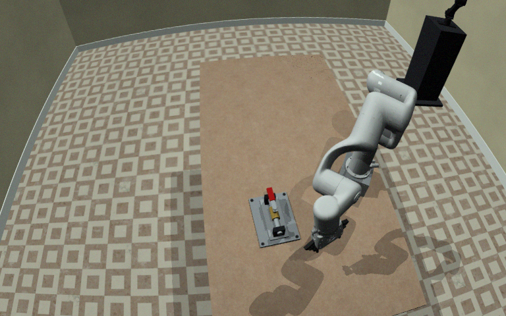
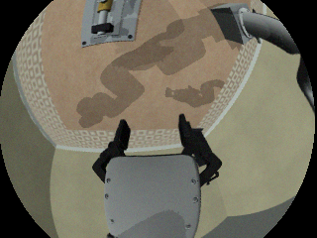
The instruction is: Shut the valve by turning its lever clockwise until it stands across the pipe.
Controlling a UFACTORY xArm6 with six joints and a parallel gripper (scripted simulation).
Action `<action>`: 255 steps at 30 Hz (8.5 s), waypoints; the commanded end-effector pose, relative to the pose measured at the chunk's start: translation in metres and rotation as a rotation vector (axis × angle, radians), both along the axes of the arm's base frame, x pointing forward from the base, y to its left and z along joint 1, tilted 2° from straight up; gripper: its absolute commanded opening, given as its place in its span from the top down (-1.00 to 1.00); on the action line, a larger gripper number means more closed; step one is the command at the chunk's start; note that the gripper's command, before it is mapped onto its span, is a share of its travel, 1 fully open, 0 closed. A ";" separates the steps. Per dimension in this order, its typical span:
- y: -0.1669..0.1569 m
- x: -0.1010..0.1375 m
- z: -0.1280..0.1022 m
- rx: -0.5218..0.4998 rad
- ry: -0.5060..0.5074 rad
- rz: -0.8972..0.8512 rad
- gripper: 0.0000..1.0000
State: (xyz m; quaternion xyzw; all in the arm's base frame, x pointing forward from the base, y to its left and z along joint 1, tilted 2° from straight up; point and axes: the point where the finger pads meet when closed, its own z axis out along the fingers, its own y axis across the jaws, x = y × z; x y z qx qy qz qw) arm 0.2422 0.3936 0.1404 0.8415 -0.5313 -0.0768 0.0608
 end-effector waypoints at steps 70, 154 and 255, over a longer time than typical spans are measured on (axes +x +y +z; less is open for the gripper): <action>-0.303 0.169 -0.056 0.022 -0.207 -0.280 -0.37; -0.302 0.170 -0.110 0.022 -0.207 -0.280 -0.37; -0.301 0.172 -0.133 0.022 -0.207 -0.280 -0.37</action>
